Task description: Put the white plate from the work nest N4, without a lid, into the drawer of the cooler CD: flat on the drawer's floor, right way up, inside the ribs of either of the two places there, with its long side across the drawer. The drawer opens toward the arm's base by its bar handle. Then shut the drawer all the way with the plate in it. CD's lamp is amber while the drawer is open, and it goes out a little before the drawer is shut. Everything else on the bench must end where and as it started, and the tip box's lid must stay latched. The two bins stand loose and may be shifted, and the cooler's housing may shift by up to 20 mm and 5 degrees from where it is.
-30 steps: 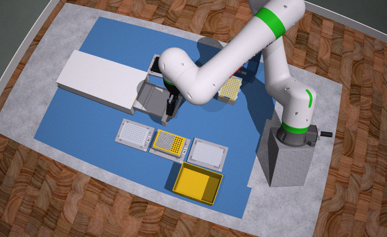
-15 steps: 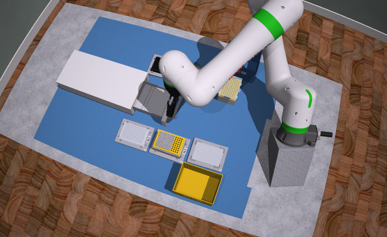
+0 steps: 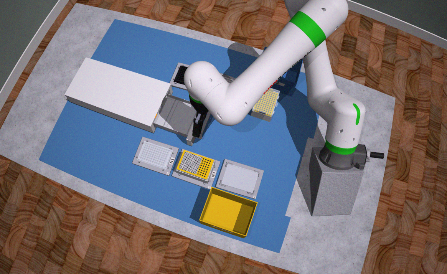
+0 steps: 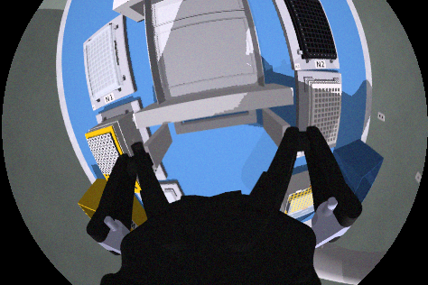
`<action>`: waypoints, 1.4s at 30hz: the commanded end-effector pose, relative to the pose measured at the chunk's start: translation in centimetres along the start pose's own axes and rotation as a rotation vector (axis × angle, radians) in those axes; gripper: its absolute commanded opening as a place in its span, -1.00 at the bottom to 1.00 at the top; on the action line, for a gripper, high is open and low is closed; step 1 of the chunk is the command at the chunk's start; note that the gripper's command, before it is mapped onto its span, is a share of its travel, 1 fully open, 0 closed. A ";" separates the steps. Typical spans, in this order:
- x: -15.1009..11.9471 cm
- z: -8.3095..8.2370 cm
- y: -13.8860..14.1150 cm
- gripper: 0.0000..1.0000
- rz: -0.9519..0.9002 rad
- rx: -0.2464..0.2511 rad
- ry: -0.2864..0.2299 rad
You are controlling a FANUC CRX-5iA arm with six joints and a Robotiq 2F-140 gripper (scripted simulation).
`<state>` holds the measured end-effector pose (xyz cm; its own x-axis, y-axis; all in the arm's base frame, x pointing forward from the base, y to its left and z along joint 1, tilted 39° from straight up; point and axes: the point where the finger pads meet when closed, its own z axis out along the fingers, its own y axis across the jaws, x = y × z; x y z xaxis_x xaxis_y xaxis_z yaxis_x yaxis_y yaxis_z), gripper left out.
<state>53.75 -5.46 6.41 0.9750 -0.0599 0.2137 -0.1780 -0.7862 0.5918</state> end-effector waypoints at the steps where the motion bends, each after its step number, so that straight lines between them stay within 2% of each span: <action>1: 0.0 0.5 0.0 0.73 0.000 0.000 0.001; 8: 0.0 1.4 0.0 0.73 0.000 0.000 0.001; 19: 0.0 1.6 0.0 0.73 0.000 0.000 0.001; 20: 0.0 1.6 0.0 0.32 0.000 0.000 0.001; 42: 0.0 1.6 0.0 0.13 0.000 0.000 0.001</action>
<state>53.98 -6.48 5.12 0.9750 -0.0597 0.2139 -0.1780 -0.7863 0.5916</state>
